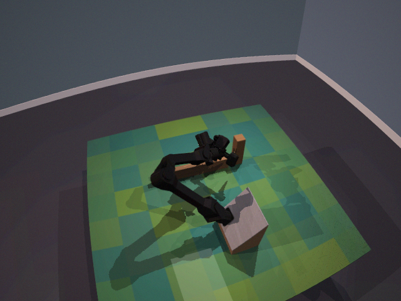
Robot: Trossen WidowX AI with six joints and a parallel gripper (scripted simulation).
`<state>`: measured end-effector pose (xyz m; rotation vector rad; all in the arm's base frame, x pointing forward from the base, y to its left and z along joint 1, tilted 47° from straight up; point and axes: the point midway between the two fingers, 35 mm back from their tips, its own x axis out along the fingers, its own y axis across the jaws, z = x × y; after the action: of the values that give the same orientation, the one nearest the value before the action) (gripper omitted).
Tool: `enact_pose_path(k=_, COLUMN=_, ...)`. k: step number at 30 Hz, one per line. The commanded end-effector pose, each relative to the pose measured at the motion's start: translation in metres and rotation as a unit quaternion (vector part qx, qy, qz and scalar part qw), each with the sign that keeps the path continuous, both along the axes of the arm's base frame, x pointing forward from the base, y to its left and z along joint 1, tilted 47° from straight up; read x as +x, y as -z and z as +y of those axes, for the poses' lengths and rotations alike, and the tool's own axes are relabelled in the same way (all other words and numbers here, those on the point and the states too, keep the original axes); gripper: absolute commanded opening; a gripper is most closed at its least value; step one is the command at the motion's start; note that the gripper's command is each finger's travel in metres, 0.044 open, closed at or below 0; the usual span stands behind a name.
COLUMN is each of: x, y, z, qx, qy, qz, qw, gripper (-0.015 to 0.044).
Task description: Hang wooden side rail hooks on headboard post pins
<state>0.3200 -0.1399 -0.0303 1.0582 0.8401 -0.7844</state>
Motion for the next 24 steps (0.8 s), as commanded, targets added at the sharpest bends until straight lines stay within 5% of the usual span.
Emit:
enact_pose_path(k=1, x=0.002, y=0.003, z=0.001, qx=-0.01, qy=-0.057, qz=0.021, qw=0.998, gripper=0.044)
enact_pose_path(k=11, x=0.016, y=0.007, z=0.009, qx=-0.047, qy=-0.469, qz=0.086, qw=0.878, gripper=0.044)
enact_pose_path(k=24, x=0.027, y=-0.015, z=0.022, qx=-0.076, qy=-0.84, qz=-0.061, qw=0.534, gripper=0.044)
